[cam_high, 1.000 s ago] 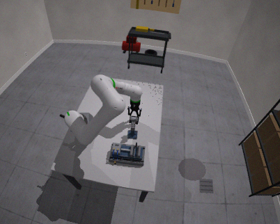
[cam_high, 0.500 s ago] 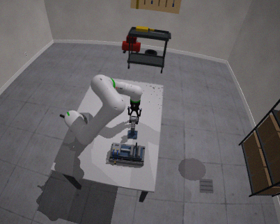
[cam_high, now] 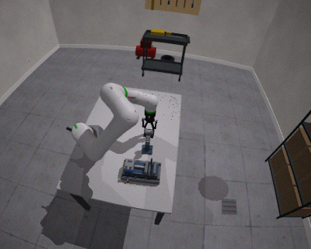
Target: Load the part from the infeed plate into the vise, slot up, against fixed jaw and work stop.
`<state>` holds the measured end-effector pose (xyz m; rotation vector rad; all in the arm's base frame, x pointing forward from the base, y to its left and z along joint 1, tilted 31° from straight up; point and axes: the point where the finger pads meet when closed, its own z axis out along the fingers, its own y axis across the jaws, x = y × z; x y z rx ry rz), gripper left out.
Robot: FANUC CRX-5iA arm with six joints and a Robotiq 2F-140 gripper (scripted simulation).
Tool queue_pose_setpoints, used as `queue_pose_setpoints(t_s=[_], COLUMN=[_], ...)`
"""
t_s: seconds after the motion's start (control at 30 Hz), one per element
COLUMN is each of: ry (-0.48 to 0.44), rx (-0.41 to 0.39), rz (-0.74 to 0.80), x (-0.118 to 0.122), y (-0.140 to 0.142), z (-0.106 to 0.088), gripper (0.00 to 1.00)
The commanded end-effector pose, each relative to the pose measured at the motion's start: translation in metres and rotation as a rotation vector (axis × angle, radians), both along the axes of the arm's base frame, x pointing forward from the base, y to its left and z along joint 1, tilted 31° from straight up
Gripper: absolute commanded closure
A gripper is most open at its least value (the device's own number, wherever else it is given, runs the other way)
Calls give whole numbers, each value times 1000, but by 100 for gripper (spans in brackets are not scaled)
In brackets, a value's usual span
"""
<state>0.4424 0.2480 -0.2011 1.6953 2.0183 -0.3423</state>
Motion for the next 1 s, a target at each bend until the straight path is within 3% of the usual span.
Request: queue_pose_setpoints(t_s=[0.0,0.47,0.97], ry=[0,0,0], rx=[0,0,0], rz=[0,0,0], x=[-1,-7,-19], y=[2,17,47], z=[3,30,83], gripper=[100,100,100])
